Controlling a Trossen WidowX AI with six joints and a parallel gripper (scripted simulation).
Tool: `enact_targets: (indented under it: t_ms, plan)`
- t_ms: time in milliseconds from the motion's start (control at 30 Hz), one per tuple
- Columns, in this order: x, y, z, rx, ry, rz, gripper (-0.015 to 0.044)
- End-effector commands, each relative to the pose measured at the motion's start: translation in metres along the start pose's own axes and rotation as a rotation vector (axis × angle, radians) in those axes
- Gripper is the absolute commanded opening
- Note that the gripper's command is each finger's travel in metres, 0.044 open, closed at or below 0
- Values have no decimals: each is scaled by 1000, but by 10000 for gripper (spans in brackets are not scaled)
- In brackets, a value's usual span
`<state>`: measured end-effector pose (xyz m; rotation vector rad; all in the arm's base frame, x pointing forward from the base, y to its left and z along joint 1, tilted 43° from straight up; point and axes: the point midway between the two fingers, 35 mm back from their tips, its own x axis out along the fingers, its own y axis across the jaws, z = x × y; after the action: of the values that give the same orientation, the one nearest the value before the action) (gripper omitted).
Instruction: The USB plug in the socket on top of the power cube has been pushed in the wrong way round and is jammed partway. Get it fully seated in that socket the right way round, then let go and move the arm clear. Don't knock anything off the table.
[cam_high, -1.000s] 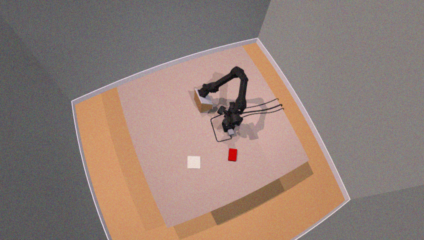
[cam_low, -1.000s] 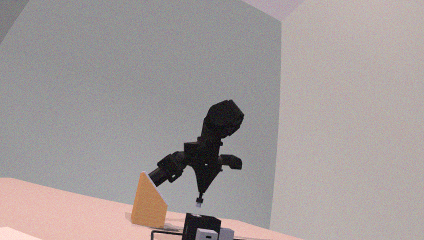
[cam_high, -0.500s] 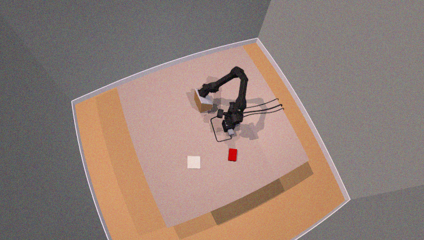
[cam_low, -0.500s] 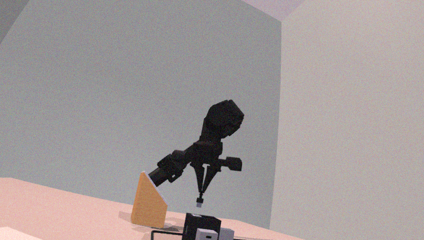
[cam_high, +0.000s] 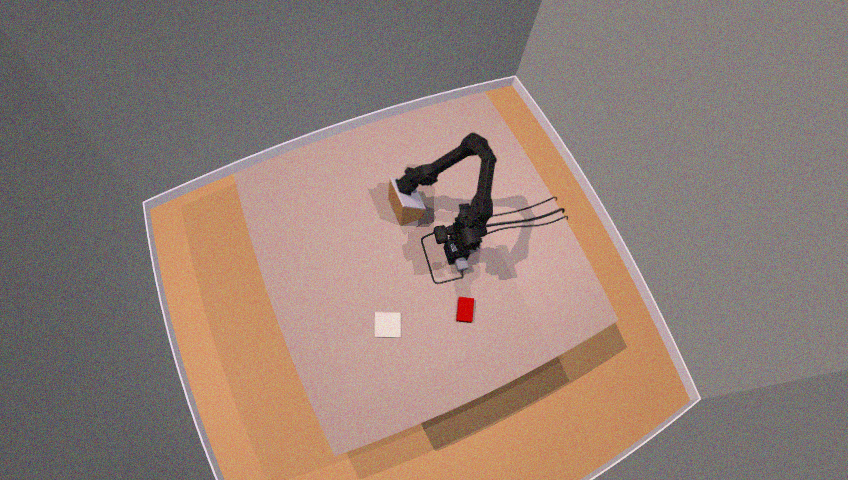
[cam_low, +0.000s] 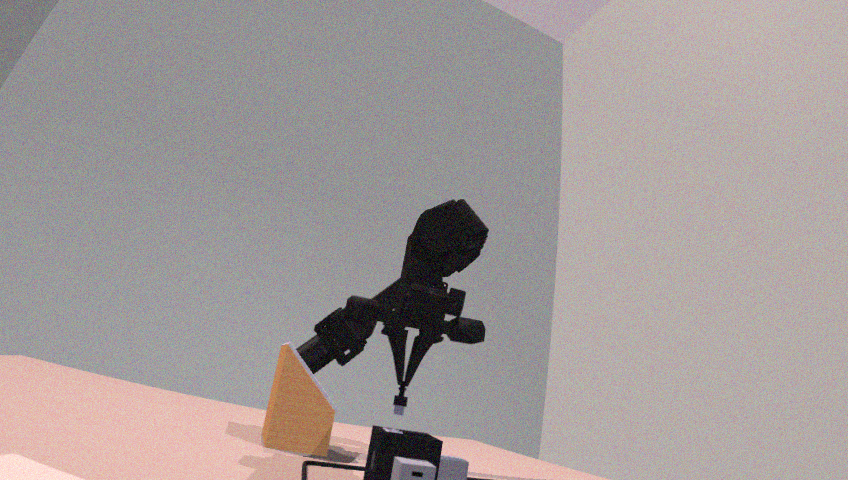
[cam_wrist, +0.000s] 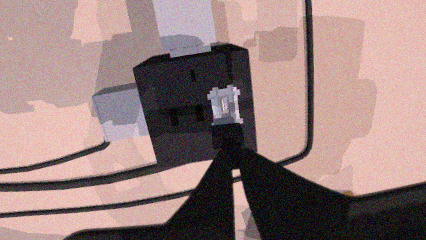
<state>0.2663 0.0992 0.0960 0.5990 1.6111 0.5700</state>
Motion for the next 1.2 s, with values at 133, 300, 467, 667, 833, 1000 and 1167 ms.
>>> enact_targets:
  t_ms: [133, 300, 467, 667, 833, 1000, 1167]
  plan:
    - [0, 0, 0, -219, 1, 0, 0]
    - [0, 0, 0, -350, 1, 0, 0]
    - [0, 0, 0, -481, 1, 0, 0]
    - [0, 0, 0, -638, 1, 0, 0]
    - [0, 0, 0, -769, 1, 0, 0]
    - [0, 0, 0, -899, 1, 0, 0]
    - [0, 0, 0, -1030, 1, 0, 0]
